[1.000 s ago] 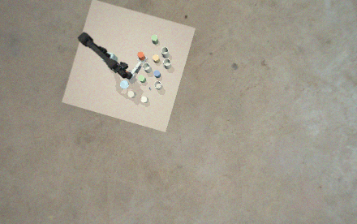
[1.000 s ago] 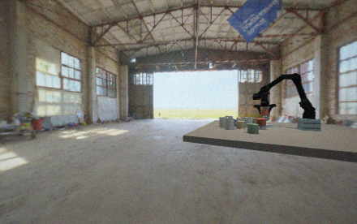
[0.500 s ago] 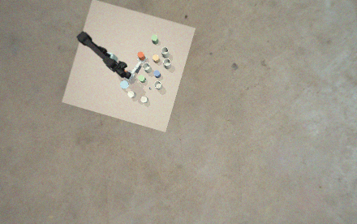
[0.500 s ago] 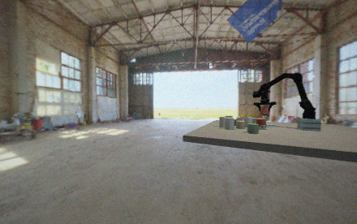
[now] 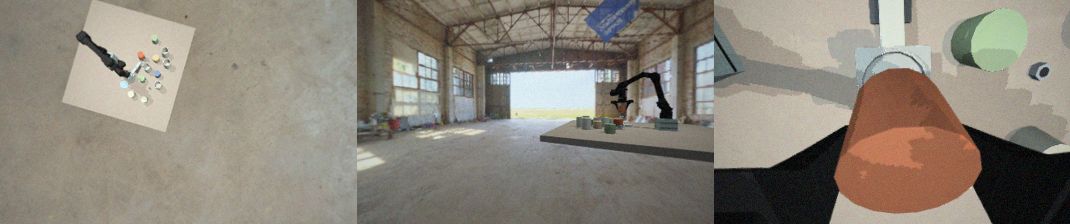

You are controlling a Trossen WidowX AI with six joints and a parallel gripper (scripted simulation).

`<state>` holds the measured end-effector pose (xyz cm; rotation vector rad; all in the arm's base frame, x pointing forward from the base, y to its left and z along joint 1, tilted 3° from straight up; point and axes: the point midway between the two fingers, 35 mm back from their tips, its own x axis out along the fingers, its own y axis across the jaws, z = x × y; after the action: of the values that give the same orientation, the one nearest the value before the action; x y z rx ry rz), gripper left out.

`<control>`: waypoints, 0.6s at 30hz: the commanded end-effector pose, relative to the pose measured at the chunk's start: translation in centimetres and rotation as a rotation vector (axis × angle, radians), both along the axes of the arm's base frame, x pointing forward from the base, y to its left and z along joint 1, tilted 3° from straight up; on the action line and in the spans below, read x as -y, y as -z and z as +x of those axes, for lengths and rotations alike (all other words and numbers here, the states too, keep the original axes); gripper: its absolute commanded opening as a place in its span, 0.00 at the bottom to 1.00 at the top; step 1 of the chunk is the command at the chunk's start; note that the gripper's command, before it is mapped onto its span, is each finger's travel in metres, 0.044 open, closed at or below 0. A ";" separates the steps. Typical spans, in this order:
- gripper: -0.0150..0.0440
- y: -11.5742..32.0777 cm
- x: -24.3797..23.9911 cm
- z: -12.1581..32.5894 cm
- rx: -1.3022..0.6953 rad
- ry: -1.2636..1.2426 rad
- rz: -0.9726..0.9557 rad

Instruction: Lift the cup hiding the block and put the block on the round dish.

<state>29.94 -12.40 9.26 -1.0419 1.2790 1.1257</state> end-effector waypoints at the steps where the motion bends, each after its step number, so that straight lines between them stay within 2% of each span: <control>1: 0.25 -0.9 0.1 0.0 0.012 -0.006 -0.008; 18: 0.25 -0.9 0.0 -0.1 0.000 0.000 0.000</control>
<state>29.79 -12.36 10.21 -1.0424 1.2787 1.1251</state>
